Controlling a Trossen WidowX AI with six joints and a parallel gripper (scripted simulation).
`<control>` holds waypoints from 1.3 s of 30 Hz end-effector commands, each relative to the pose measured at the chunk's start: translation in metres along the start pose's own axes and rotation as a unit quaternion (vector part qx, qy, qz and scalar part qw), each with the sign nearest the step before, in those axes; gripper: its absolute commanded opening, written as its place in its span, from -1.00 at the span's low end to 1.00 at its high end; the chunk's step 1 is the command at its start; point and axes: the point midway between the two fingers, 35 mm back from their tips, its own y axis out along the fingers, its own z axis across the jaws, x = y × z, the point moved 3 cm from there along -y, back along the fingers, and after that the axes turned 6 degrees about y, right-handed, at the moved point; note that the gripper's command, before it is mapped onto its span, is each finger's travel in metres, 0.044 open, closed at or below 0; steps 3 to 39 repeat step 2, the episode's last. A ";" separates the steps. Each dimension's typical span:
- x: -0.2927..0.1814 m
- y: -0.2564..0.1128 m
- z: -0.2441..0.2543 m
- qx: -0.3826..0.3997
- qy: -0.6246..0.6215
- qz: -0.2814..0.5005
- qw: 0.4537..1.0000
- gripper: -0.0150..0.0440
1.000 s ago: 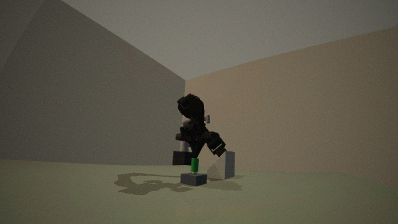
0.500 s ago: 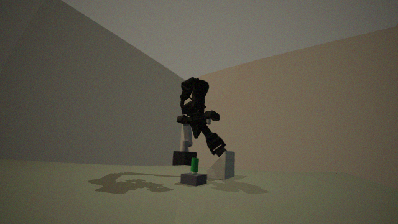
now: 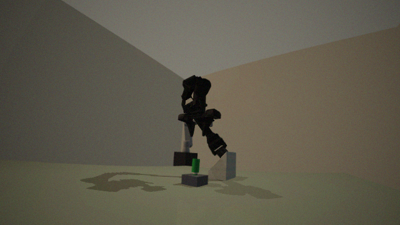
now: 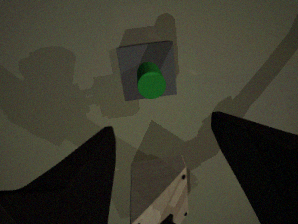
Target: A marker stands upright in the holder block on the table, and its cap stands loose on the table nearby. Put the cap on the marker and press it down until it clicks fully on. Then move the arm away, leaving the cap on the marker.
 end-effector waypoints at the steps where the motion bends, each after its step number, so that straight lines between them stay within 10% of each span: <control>1: -0.001 0.001 0.001 -0.001 0.000 0.004 1.000 0.84; 39: -0.001 0.001 0.001 -0.001 0.000 0.004 1.000 0.93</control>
